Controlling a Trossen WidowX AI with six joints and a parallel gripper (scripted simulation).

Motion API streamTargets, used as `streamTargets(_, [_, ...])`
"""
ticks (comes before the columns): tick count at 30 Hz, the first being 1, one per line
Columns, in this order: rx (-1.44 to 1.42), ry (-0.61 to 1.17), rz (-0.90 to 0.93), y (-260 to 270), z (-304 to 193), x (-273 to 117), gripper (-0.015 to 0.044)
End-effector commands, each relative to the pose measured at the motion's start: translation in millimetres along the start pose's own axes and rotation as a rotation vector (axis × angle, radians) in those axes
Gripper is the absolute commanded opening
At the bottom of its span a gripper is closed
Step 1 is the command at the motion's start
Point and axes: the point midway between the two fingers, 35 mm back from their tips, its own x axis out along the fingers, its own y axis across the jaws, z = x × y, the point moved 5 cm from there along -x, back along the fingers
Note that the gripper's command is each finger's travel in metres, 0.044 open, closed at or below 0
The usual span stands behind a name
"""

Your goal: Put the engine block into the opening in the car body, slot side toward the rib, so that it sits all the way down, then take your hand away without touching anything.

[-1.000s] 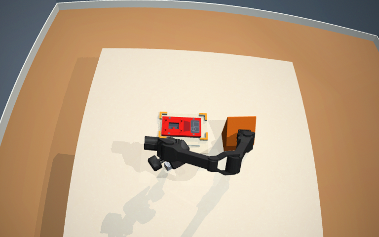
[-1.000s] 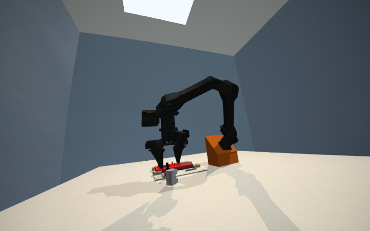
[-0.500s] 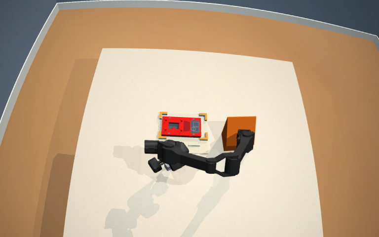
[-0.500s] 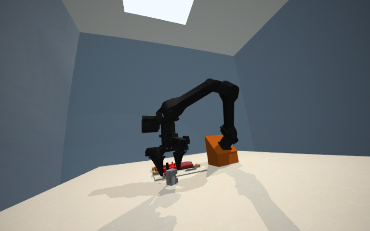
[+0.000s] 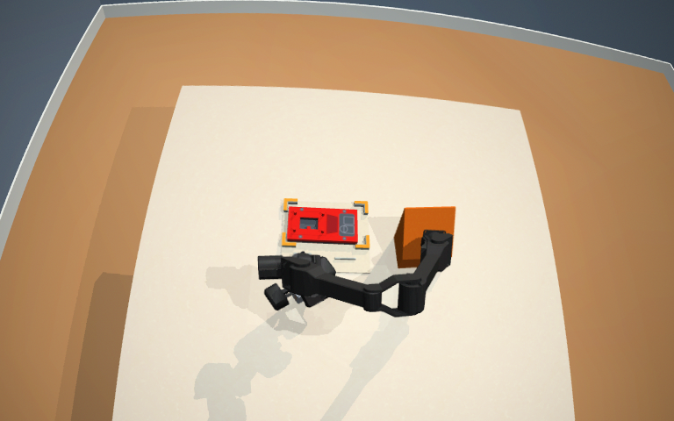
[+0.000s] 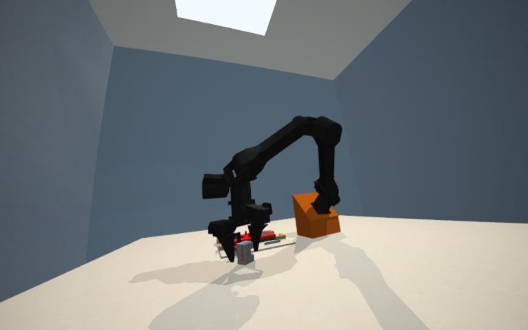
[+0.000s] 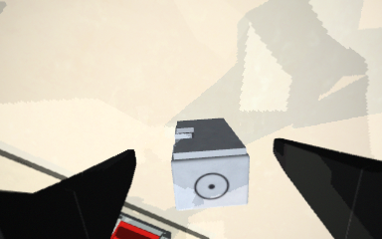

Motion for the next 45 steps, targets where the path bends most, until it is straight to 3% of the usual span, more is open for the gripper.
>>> streamTargets(1, [0.004,-0.006,0.003,0.8,1.3,4.4,0.0414])
streamTargets(11, [0.004,-0.006,0.003,0.8,1.3,4.4,0.0151])
streamTargets(18, [0.004,-0.006,0.003,0.8,1.3,4.4,0.0105])
streamTargets(22, [0.004,-0.004,0.003,0.0,0.5,0.0,0.0])
streamTargets(45, [0.005,0.005,0.009,-4.7,-5.4,-71.2,0.0])
